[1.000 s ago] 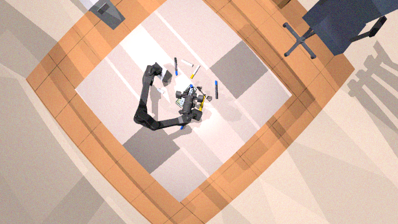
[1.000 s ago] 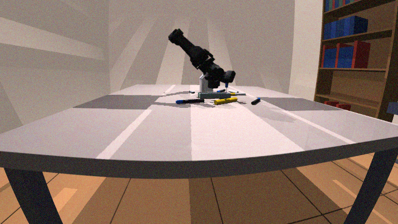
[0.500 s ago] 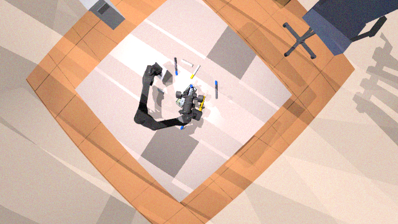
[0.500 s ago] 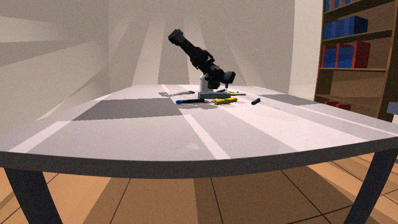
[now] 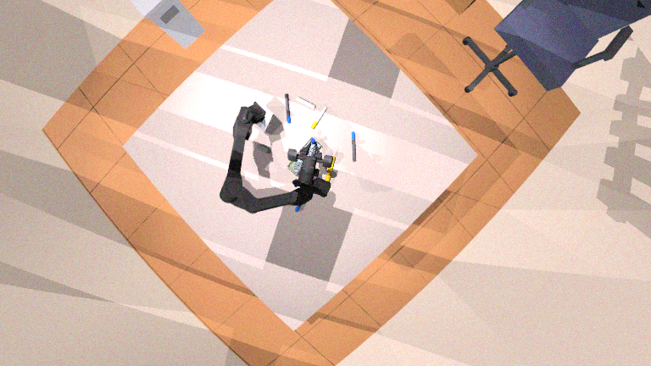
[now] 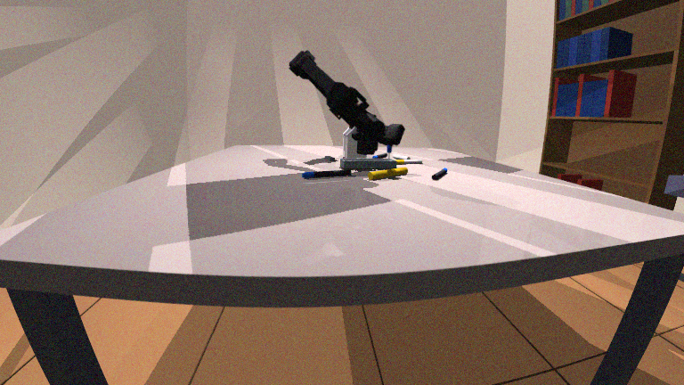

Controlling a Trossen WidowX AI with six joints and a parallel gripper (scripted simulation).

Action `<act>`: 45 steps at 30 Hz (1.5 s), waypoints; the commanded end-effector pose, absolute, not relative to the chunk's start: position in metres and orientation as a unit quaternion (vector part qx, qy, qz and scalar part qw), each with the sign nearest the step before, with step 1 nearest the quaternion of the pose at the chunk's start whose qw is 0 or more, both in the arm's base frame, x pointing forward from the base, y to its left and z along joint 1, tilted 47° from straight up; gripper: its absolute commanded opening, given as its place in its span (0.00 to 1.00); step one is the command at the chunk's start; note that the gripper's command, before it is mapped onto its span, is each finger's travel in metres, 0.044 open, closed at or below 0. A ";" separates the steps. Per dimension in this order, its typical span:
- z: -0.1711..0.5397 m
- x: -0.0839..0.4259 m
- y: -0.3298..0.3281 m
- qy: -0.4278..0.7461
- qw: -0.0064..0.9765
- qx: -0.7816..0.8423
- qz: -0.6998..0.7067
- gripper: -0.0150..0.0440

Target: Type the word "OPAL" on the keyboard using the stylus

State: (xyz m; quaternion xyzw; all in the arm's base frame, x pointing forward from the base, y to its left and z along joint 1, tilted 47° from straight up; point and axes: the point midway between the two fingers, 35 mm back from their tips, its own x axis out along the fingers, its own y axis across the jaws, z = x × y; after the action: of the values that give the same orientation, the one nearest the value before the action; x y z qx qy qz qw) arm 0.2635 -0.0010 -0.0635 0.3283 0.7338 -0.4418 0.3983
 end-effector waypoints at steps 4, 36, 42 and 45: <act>-0.065 0.264 -0.004 0.733 0.400 0.327 -0.442 0.39; -0.070 0.264 -0.009 0.733 0.400 0.327 -0.442 0.39; -0.069 0.264 -0.008 0.733 0.400 0.327 -0.442 0.39; -0.062 0.264 -0.001 0.733 0.401 0.327 -0.442 0.39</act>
State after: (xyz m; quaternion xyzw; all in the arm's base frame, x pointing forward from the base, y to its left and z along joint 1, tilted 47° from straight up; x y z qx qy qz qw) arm 0.2646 -0.0069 -0.0682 0.3278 0.7334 -0.4405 0.4008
